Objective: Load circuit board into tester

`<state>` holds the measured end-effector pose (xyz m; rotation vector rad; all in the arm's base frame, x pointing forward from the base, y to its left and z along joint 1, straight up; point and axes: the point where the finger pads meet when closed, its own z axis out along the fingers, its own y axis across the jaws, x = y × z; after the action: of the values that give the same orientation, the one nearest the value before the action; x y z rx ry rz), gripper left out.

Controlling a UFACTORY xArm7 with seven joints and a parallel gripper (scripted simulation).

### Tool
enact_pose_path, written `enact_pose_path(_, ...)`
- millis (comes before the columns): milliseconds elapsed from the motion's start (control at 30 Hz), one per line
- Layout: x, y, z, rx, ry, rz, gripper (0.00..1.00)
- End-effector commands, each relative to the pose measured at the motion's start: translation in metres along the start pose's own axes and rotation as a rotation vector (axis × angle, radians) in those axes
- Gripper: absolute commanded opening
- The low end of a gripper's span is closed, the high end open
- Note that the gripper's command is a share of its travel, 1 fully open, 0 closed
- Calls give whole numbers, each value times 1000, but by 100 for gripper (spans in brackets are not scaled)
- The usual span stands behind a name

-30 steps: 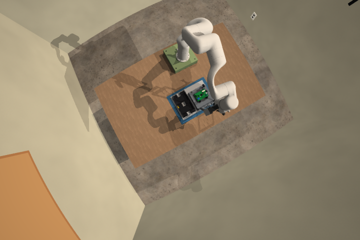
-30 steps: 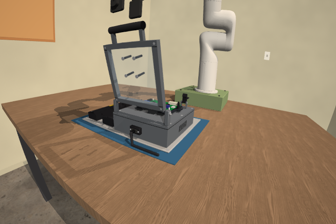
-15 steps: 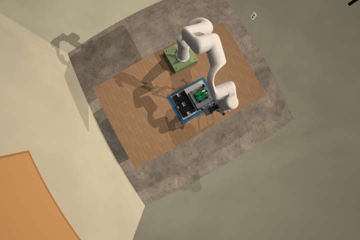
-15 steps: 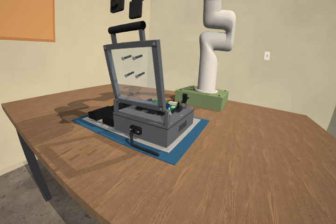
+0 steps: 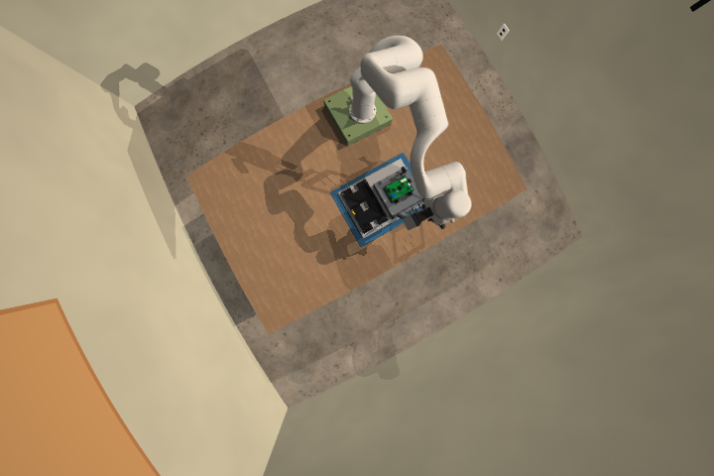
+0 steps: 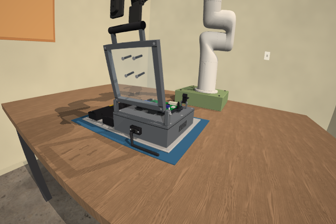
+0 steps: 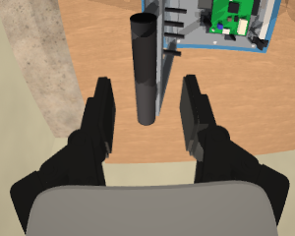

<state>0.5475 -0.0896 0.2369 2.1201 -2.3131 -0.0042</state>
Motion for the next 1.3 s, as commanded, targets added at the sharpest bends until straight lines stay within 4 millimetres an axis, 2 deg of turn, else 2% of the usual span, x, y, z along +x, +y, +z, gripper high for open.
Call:
enact_pose_path(0, 0, -1, 5, 6, 0, 0, 51)
enact_pose_path(400, 0, -2, 21, 6, 0, 0, 51)
enact_pose_path(1200, 0, -2, 25, 6, 0, 0, 51)
enact_pose_path(1233, 0, -2, 25, 6, 0, 0, 0)
enact_pose_path(1267, 0, -2, 25, 6, 0, 0, 0)
